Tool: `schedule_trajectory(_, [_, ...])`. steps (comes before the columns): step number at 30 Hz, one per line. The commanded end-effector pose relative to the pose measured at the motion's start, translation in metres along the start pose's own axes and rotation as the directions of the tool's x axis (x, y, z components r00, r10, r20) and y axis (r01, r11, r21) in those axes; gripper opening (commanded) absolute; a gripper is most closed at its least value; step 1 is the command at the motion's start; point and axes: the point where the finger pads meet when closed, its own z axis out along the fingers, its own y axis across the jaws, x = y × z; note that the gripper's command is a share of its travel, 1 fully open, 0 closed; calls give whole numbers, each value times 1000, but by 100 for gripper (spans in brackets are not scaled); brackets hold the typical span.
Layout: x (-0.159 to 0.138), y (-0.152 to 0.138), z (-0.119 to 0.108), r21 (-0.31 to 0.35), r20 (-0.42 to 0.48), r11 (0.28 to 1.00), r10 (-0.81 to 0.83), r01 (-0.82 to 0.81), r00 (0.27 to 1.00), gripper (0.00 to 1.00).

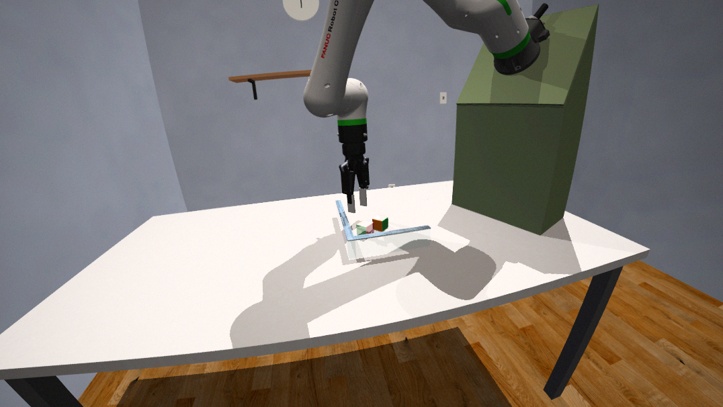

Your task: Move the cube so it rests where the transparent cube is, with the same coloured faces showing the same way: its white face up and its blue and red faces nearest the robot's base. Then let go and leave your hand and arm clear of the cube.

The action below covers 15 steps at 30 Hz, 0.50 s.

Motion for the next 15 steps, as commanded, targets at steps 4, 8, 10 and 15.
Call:
schedule_trajectory(4, [32,7,-4,-1,0,1000,0,0,1000,41])
schedule_trajectory(8, [41,9,-5,-1,0,1000,0,0,1000,41])
schedule_trajectory(10, [49,11,-6,-1,0,1000,0,0,1000,41])
schedule_trajectory(15, [62,14,-7,-1,0,1000,0,0,1000,41])
